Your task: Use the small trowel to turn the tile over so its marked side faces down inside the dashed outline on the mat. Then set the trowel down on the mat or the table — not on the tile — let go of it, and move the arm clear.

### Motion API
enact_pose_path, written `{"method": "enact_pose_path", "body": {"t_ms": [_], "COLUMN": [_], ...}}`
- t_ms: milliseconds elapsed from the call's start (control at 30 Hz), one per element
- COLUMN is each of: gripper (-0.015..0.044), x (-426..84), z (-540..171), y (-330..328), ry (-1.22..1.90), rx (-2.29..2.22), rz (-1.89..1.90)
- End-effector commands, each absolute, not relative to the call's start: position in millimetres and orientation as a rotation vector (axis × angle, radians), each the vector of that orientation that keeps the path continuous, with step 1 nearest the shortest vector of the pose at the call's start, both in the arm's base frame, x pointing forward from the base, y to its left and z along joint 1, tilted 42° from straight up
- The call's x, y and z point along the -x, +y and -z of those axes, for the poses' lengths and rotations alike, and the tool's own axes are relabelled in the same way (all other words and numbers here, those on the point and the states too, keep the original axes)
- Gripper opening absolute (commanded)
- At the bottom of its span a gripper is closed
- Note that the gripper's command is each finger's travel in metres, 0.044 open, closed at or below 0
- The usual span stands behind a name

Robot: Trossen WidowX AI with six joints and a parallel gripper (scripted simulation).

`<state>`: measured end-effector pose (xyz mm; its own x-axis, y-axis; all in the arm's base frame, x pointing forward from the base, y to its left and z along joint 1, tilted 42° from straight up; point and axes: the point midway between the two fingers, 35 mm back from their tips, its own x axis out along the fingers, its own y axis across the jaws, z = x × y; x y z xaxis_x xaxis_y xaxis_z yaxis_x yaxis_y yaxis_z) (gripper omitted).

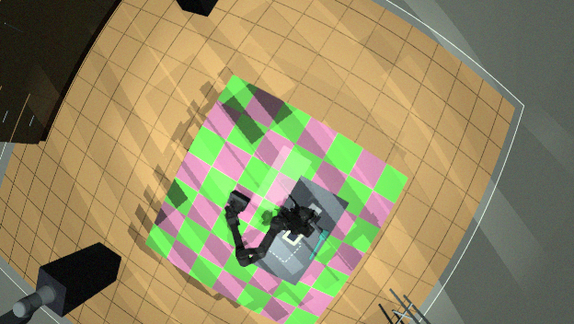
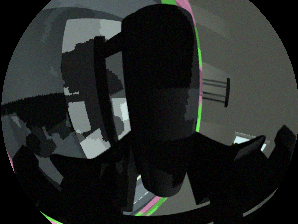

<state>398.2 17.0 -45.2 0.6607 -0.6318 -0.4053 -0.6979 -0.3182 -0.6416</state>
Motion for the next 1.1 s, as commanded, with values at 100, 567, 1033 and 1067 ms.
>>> {"method": "enact_pose_path", "body": {"t_ms": [100,567,1033,1067], "gripper": [0.0000,0.0000,0.0000,0.0000], "x": [-402,-394,-384,-384], "z": [19,-15,-35,-35], "y": [25,13,-13,-13], "ry": [1.009,1.010,1.011,1.011], "rx": [2.036,2.037,2.038,2.038], "rz": [-0.073,-0.074,-0.074,-0.074]}}
